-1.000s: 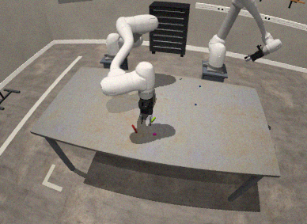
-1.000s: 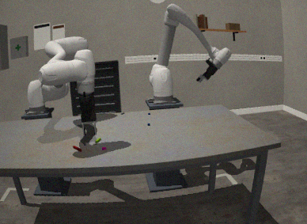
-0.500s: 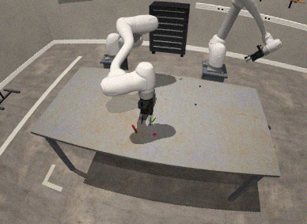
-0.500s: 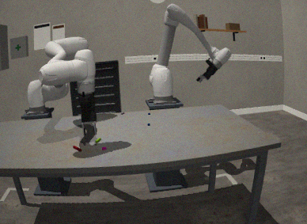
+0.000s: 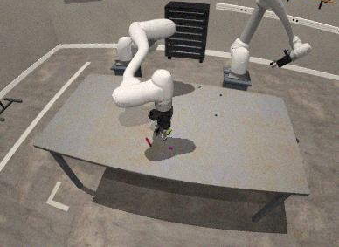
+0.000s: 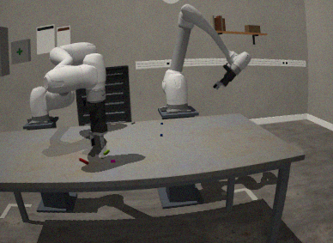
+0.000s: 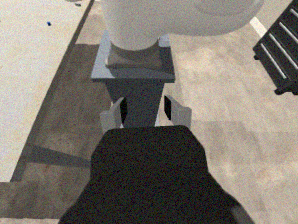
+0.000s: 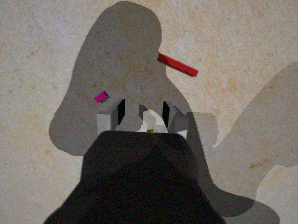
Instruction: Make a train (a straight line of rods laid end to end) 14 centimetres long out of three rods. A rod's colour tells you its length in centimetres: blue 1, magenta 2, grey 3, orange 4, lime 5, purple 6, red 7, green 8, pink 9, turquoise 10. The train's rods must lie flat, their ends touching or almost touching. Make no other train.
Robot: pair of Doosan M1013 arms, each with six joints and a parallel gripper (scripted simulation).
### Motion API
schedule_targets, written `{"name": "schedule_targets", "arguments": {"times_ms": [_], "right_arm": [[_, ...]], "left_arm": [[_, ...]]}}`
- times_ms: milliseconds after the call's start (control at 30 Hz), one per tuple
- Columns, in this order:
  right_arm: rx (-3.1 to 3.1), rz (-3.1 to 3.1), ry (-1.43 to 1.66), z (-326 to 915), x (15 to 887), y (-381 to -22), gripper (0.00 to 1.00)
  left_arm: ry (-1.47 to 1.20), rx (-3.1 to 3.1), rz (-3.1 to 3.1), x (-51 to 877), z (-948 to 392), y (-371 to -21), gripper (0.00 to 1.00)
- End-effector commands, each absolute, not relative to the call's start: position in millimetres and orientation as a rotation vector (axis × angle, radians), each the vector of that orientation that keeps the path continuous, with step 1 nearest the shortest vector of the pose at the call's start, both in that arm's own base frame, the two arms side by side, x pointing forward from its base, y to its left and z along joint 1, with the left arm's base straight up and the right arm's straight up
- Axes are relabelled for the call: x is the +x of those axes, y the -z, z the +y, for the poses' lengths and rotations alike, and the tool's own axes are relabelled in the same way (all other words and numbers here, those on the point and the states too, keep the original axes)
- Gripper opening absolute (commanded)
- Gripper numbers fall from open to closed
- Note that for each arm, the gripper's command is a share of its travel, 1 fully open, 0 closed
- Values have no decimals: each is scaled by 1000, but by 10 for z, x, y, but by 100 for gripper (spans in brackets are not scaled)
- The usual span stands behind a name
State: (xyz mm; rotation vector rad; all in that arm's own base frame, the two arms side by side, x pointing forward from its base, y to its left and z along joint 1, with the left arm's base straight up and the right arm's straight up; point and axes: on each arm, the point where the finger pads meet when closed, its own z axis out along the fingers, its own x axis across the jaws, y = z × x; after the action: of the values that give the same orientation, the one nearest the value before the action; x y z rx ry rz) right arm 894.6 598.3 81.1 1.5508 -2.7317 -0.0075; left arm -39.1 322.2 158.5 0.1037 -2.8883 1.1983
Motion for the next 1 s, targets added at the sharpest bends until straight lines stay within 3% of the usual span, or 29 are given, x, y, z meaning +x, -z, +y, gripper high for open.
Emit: {"name": "schedule_targets", "arguments": {"times_ms": [0,967], "right_arm": [[1317,-2851,-1,5993,8961,-832,100],[-265,-3131,1,6163,8904,-826,100]], "left_arm": [[-1197,104,-2888,-392,3224,-1588,100],[-1197,104,-2888,-392,3224,-1588,100]]}}
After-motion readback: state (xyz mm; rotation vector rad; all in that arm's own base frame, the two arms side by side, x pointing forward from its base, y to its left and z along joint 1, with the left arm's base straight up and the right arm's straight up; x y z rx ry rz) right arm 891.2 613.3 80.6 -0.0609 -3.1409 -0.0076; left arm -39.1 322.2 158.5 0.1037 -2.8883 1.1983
